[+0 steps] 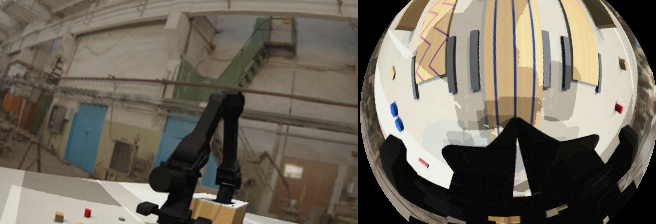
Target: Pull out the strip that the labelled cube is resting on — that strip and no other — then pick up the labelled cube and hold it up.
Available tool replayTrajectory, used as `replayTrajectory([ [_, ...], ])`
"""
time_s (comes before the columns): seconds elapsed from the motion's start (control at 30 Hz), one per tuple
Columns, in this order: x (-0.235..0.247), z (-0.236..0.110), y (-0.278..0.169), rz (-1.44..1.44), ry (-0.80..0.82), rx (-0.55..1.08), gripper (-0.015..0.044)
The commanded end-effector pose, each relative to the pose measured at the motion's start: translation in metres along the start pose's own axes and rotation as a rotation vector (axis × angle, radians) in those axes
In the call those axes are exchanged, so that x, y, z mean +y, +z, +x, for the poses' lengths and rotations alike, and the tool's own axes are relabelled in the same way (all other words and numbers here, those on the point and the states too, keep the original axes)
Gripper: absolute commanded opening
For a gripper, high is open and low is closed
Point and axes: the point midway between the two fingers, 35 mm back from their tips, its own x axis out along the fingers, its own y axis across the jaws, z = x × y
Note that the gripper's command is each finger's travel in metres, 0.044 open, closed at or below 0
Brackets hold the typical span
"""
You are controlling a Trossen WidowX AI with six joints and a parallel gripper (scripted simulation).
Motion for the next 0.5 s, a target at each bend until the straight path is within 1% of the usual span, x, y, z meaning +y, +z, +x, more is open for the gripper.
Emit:
replayTrajectory([
  [0.0,0.001,0.004,-0.013,0.0,0.006,0.02,0.0],
  [0.47,0.0,0.004,-0.034,0.0,0.006,0.022,0.0],
])
